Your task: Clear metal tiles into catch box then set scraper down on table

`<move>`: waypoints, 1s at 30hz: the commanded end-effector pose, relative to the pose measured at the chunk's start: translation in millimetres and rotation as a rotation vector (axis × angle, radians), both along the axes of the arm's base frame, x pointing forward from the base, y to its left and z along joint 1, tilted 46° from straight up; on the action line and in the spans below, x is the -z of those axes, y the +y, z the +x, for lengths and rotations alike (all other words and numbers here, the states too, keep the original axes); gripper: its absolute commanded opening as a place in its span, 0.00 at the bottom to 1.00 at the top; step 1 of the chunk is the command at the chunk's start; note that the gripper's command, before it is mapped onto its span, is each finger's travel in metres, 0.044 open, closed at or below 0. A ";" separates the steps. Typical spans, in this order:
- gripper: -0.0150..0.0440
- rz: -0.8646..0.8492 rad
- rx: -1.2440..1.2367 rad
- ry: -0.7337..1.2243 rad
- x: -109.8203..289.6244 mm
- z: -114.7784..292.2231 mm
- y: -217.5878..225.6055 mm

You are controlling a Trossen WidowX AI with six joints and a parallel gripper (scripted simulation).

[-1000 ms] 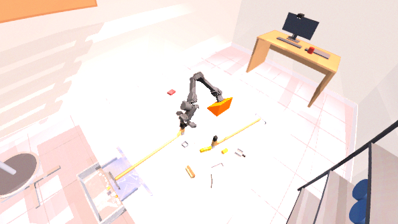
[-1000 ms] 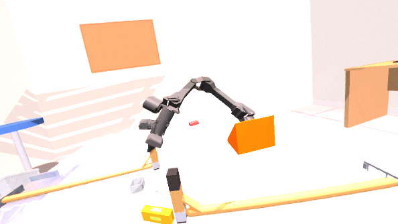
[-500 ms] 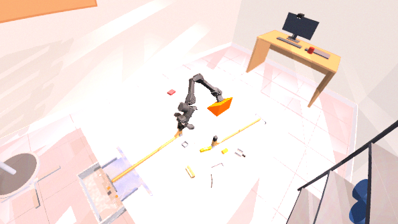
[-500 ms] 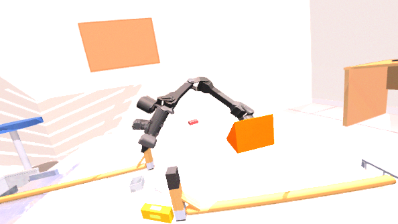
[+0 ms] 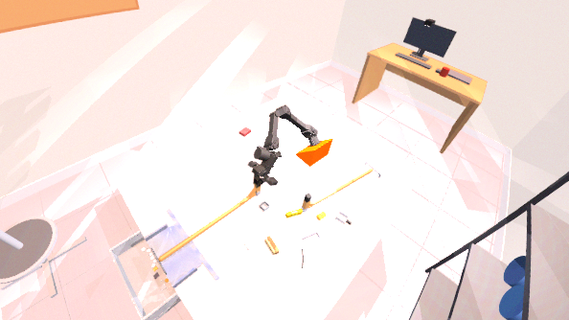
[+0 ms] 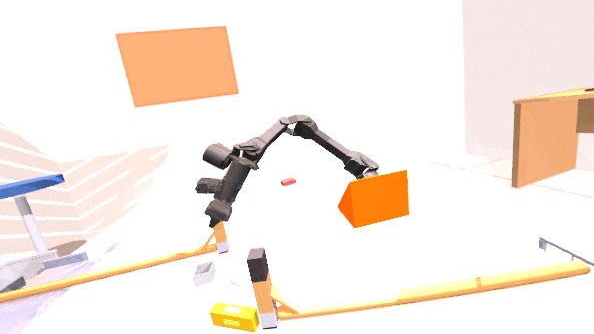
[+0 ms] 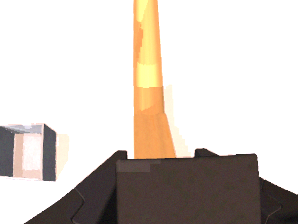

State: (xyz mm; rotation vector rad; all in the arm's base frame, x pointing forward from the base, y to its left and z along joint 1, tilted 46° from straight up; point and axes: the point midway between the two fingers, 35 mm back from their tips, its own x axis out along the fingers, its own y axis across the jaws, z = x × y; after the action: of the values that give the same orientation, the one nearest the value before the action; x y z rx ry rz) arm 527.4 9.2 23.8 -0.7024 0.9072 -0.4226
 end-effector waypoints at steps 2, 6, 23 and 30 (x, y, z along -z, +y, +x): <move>0.25 0.000 -0.004 -0.005 -0.9 0.9 1.0; 0.25 0.001 -0.004 -0.005 -1.5 -3.1 2.5; 0.25 0.004 -0.005 -0.003 -4.5 -27.2 10.3; 0.25 0.005 -0.005 -0.002 -5.8 -37.4 12.8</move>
State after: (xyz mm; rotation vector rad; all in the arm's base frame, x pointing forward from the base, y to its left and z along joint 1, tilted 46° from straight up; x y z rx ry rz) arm 493.5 15.5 23.1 -0.7030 0.9237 -0.4170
